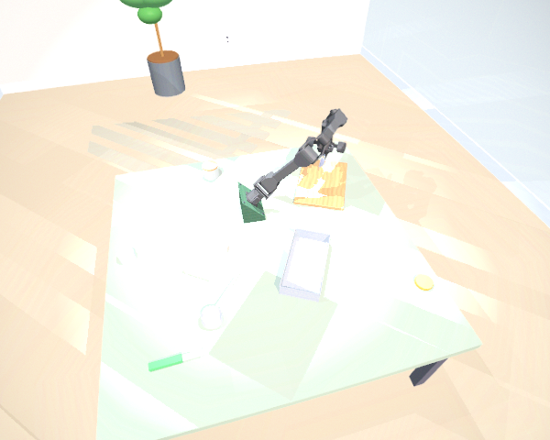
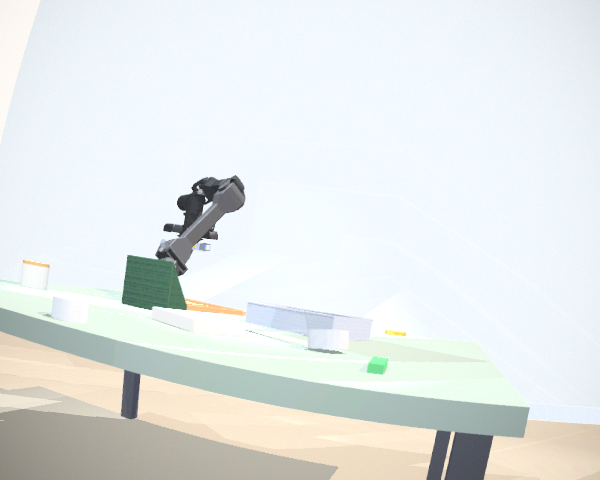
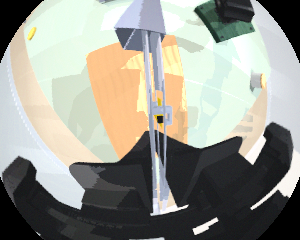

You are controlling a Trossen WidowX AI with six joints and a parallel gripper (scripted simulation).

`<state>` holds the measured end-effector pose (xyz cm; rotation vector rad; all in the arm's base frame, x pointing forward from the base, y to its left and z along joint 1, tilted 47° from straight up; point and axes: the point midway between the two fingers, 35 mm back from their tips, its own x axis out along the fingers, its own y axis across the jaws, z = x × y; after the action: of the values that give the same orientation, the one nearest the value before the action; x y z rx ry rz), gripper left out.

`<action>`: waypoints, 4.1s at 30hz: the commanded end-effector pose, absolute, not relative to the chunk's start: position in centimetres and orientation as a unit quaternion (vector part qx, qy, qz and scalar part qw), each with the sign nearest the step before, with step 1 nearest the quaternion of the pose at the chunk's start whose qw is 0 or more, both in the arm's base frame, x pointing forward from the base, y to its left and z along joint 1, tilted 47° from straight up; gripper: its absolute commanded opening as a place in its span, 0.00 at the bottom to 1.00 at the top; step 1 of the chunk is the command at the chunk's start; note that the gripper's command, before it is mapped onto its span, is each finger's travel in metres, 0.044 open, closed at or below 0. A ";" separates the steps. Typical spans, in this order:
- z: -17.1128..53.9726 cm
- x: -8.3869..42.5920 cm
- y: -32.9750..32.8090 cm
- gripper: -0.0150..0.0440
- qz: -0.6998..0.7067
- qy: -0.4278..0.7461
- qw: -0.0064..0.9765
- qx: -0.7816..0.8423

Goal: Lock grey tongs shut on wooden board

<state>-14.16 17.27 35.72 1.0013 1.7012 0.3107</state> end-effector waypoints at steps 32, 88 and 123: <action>33.6 -15.0 19.9 0.00 0.109 0.717 0.535 0.434; 28.9 -14.7 25.5 0.13 0.079 0.720 0.516 0.457; 31.4 -3.5 20.5 1.00 0.063 0.720 0.527 0.447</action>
<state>-5.82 22.70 30.67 1.0711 1.7140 0.1415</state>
